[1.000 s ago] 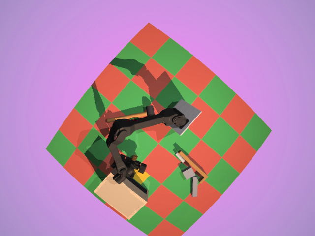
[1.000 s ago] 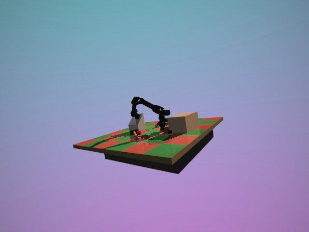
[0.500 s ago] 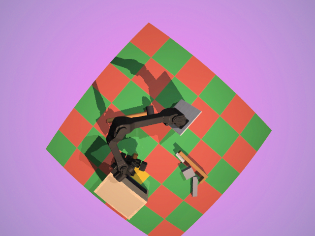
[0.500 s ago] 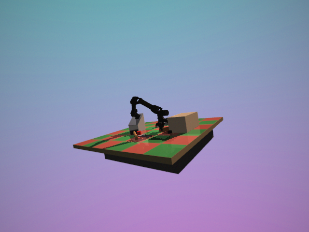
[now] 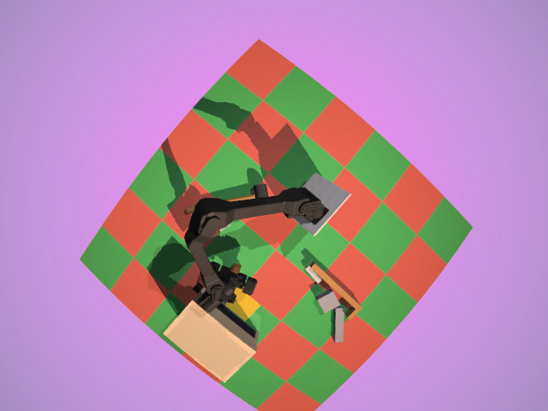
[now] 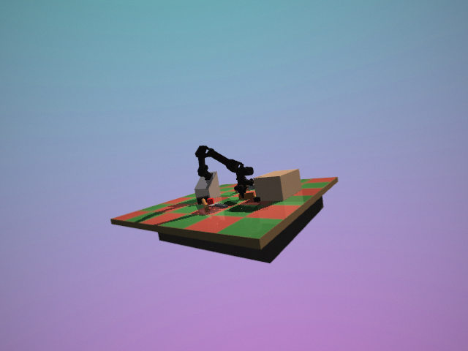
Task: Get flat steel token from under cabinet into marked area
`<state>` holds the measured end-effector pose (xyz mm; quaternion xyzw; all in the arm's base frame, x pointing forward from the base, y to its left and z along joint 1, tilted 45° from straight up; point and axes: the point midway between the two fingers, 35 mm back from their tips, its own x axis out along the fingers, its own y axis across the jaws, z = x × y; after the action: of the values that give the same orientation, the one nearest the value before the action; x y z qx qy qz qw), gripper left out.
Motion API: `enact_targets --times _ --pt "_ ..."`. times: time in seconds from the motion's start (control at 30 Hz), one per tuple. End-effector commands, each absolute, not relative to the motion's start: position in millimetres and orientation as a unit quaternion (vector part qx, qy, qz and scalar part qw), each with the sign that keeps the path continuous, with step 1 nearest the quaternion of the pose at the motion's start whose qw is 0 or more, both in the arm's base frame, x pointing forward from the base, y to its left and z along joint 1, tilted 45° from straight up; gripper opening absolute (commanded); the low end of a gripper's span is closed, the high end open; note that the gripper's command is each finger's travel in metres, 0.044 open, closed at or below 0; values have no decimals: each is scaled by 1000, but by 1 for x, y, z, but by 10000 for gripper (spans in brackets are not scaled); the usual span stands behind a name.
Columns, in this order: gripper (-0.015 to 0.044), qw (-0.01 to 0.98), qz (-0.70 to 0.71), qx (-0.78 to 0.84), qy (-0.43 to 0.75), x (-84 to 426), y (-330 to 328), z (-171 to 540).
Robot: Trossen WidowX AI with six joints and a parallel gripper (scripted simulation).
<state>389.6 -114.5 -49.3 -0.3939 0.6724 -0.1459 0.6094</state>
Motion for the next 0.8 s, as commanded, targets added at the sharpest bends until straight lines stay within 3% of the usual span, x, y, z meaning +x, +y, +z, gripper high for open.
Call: enact_targets --times 0.0,0.77 --pt "0 607 -143 -394 675 383 -116 -49" --pt "0 607 -143 -394 675 362 -125 -43"
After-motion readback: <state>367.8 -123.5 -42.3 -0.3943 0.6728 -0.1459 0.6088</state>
